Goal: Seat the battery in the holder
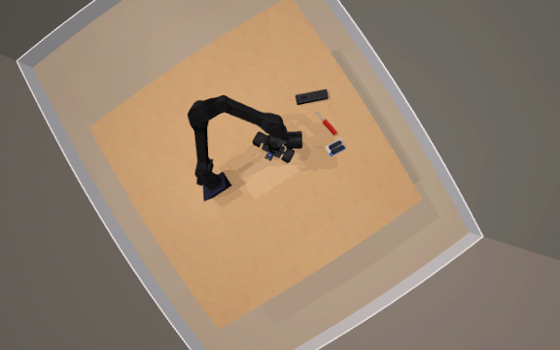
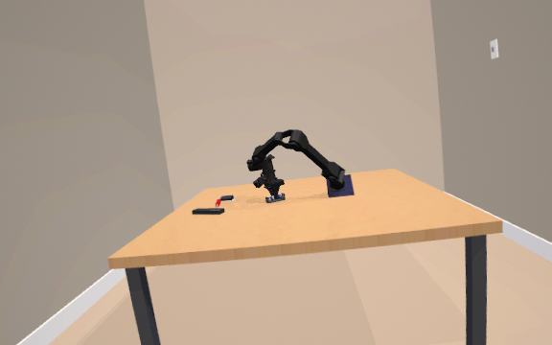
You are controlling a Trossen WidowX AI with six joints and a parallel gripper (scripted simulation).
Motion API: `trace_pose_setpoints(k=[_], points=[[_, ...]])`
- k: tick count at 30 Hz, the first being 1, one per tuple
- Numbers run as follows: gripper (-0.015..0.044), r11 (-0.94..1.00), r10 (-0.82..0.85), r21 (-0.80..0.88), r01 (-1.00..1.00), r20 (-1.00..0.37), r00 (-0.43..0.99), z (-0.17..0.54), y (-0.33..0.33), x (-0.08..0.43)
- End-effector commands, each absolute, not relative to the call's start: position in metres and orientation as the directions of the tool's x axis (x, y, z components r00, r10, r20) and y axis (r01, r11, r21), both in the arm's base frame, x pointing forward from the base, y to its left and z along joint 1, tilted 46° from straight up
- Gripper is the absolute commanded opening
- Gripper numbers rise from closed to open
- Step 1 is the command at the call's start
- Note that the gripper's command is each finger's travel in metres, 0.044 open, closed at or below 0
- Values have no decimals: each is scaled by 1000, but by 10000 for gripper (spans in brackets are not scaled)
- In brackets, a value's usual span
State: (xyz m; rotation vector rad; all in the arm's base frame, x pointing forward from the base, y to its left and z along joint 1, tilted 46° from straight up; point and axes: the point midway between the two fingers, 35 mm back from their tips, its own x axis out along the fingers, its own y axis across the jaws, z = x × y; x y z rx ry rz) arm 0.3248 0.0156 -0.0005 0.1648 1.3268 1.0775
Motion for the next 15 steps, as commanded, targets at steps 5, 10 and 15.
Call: trace_pose_setpoints(k=[5, 10, 15], points=[[71, 529, 734, 645, -551, -674, -83, 1, 19, 325], [71, 530, 745, 642, -553, -665, -58, 1, 20, 324], [71, 532, 754, 640, -554, -656, -32, 0, 20, 323]])
